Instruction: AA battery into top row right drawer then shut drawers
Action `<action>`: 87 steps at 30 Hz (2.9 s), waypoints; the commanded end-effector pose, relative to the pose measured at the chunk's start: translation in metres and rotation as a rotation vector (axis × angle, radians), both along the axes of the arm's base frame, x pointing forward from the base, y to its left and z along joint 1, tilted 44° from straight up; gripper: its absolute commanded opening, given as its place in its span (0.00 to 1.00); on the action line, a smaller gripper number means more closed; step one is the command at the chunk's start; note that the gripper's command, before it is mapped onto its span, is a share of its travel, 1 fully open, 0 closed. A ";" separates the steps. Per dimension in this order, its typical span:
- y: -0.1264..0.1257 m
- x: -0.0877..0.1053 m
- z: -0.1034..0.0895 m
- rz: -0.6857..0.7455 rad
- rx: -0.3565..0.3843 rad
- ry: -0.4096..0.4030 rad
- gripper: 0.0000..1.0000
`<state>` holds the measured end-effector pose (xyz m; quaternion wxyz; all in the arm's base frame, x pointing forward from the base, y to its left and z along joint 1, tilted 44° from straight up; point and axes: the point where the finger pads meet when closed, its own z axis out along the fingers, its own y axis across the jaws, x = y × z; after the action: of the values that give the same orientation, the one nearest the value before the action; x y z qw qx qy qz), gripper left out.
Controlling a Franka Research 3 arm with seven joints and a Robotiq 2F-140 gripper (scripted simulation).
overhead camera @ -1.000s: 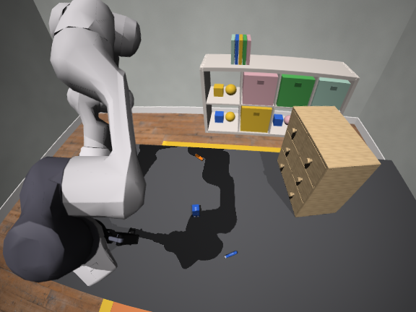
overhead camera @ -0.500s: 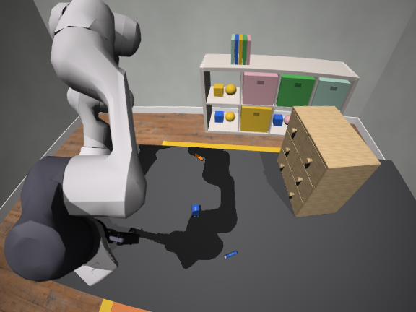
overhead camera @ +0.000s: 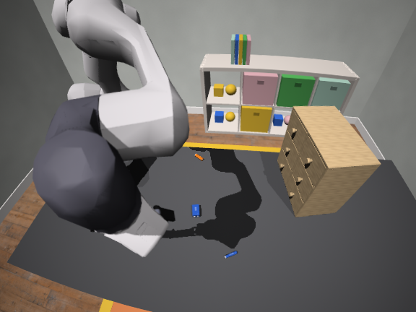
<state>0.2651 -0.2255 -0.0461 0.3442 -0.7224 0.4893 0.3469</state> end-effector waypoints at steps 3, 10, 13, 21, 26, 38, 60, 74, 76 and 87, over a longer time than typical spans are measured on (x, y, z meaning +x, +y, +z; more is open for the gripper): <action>-0.009 0.031 0.023 0.068 0.001 -0.176 1.00; -0.020 0.078 0.062 0.144 -0.030 -0.359 1.00; -0.021 0.085 0.068 0.156 -0.035 -0.385 1.00; -0.024 0.104 0.087 0.192 -0.050 -0.463 1.00; -0.026 0.120 0.103 0.224 -0.062 -0.527 1.00; -0.027 0.148 0.136 0.289 -0.086 -0.649 1.00; -0.023 0.194 0.197 0.415 -0.128 -0.857 1.00; -0.018 0.213 0.226 0.478 -0.148 -0.951 1.00; -0.017 0.216 0.230 0.487 -0.151 -0.964 1.00; -0.013 0.226 0.247 0.524 -0.161 -1.015 1.00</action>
<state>0.4883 -0.2381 0.1942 0.3826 -0.9175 0.1088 0.0032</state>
